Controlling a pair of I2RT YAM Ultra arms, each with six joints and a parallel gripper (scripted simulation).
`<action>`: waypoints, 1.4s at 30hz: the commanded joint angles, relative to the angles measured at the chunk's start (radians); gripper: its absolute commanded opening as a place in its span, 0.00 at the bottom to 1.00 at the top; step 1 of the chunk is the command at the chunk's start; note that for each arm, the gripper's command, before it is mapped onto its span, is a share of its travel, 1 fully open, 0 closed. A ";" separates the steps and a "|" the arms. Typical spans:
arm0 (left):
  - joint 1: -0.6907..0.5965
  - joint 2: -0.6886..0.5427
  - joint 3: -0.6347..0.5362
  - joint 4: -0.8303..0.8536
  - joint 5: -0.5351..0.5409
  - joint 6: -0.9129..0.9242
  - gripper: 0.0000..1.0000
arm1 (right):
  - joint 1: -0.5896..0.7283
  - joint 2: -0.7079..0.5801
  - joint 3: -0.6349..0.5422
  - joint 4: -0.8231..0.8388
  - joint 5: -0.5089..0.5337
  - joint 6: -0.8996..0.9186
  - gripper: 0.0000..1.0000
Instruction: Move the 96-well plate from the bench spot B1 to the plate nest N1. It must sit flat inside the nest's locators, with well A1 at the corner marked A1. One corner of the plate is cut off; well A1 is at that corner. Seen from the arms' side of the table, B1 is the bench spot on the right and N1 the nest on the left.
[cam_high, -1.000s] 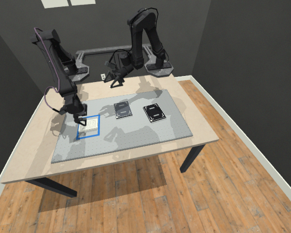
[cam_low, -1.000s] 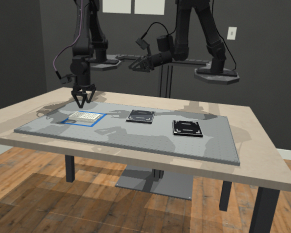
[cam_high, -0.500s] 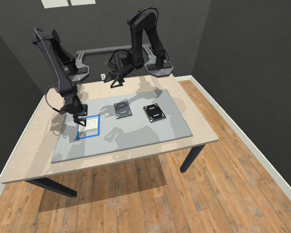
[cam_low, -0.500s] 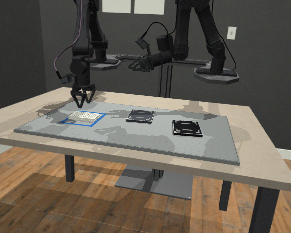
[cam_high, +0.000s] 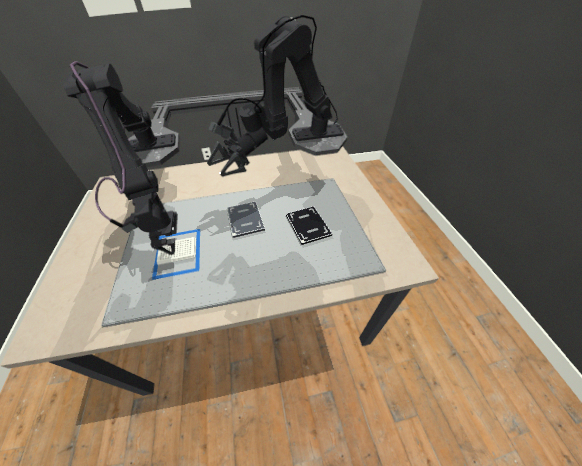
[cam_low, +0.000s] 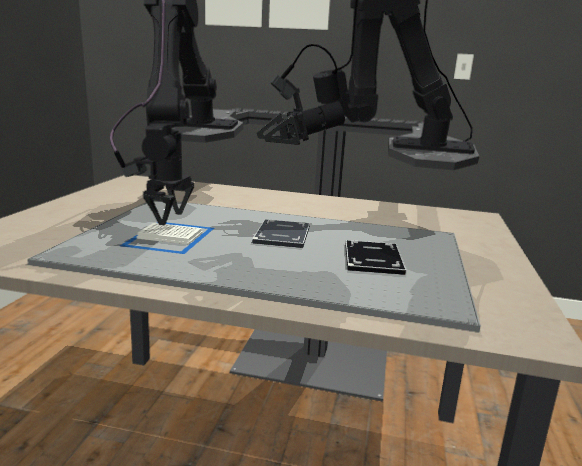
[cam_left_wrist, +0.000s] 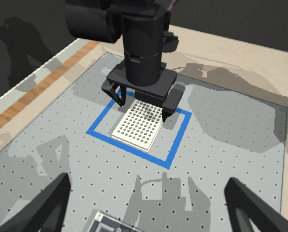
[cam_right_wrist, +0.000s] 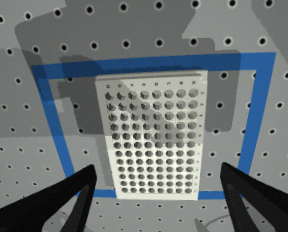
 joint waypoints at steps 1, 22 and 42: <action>0.001 -0.014 -0.013 0.010 0.011 -0.010 1.00 | -0.009 0.024 -0.001 0.024 0.007 0.003 1.00; 0.001 -0.014 -0.013 0.010 0.011 -0.010 1.00 | -0.012 0.105 0.032 0.085 0.006 0.000 1.00; 0.001 -0.014 -0.013 0.010 0.011 -0.010 1.00 | 0.008 -0.029 0.043 -0.090 0.016 0.014 1.00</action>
